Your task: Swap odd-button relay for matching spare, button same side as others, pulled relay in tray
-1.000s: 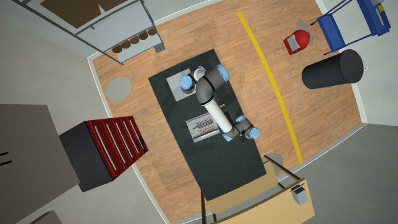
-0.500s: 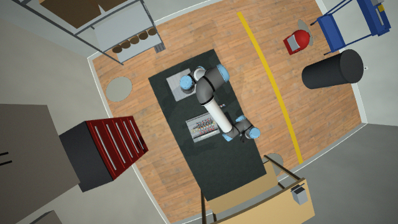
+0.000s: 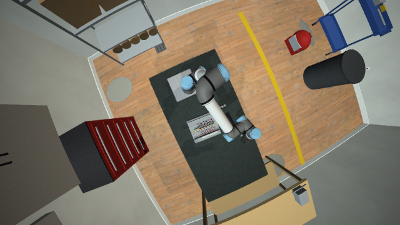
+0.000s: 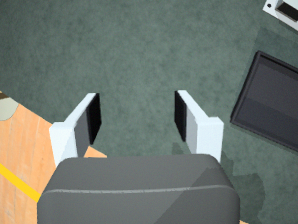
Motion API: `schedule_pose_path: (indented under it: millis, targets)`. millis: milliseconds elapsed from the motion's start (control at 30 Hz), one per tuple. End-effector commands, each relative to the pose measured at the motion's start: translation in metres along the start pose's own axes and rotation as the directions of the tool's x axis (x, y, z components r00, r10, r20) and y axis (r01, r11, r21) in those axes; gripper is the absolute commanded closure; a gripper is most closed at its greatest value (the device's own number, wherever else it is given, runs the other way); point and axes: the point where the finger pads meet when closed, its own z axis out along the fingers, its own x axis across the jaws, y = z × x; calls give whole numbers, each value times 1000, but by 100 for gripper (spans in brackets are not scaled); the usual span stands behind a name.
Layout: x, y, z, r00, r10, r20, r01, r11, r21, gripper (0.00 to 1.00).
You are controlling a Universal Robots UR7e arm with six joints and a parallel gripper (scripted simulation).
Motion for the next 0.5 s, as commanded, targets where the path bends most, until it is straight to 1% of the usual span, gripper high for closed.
schedule_pose_path:
  millis: [0,367,400,467]
  targets:
    - [15,-22,-45,1000,3,8,-3,1000,2,0]
    - [15,-22,-45,1000,3,8,-3,1000,2,0]
    - [15,-26,-57,1000,3,15,-3,1000,4,0]
    - [23,-35,-77,1000,3,11,-3,1000,3,0]
